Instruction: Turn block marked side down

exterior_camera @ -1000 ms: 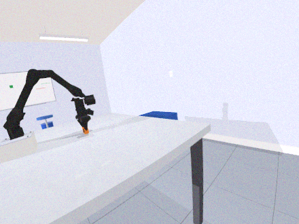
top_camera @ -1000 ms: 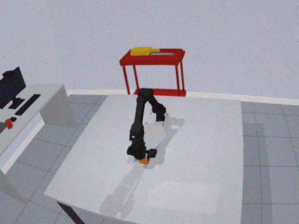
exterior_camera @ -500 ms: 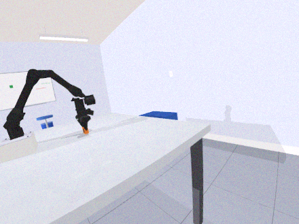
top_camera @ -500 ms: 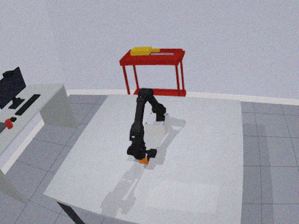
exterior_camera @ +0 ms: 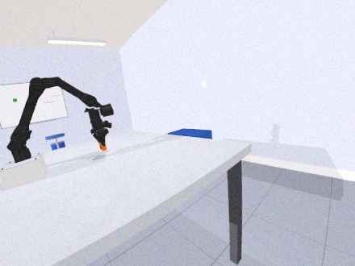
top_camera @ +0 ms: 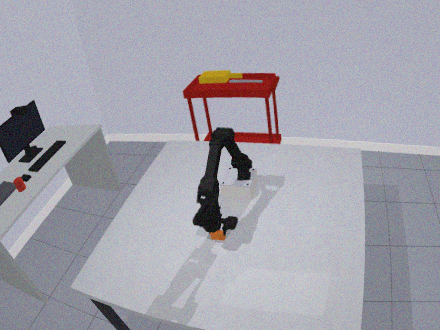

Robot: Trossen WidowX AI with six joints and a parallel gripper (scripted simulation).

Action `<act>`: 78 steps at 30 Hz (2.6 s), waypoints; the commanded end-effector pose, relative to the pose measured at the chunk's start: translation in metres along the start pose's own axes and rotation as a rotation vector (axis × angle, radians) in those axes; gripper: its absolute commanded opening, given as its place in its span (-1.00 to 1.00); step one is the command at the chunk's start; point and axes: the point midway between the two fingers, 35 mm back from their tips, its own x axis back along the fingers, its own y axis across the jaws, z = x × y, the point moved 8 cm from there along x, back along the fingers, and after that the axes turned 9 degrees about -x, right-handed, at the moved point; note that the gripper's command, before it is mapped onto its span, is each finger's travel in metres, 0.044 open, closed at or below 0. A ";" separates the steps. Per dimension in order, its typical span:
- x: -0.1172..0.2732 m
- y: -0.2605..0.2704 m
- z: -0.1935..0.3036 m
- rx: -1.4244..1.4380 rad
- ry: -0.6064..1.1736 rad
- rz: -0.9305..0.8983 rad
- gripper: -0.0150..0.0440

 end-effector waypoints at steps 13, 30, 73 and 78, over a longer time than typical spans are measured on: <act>-0.016 -0.003 0.016 -0.002 -0.213 -0.036 -0.49; -0.024 -0.007 0.042 0.000 -0.466 -0.075 -0.49; -0.094 -0.012 0.070 0.008 -0.998 -0.157 -0.49; -0.096 -0.013 0.080 0.009 -1.064 -0.166 -0.49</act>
